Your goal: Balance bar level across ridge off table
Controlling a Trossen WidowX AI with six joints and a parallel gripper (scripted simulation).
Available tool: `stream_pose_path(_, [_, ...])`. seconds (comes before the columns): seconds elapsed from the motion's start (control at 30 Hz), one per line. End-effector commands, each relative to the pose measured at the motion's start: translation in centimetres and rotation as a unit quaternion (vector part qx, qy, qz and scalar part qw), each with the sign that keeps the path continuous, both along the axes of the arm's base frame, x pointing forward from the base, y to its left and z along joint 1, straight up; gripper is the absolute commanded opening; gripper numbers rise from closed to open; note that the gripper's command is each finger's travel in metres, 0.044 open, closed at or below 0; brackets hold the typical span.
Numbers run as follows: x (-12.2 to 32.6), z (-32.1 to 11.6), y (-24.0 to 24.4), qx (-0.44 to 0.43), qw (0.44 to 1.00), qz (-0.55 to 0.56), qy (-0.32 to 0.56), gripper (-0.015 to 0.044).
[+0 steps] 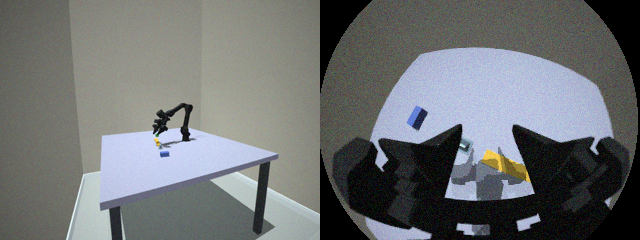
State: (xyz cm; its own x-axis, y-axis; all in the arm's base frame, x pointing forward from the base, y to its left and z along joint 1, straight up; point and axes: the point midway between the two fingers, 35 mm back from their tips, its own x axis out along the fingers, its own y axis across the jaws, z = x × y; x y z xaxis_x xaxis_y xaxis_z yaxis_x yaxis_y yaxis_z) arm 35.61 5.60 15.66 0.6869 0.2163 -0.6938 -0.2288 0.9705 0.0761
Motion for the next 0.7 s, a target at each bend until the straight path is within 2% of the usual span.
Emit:
stream_pose_path(0.0, [0.2,-0.8,-1.3,-0.045,0.999,0.02,0.021,0.0315])
stream_pose_path(0.67, [-0.8,-2.7,-7.0,-0.227,0.949,0.18,0.12,0.0315])
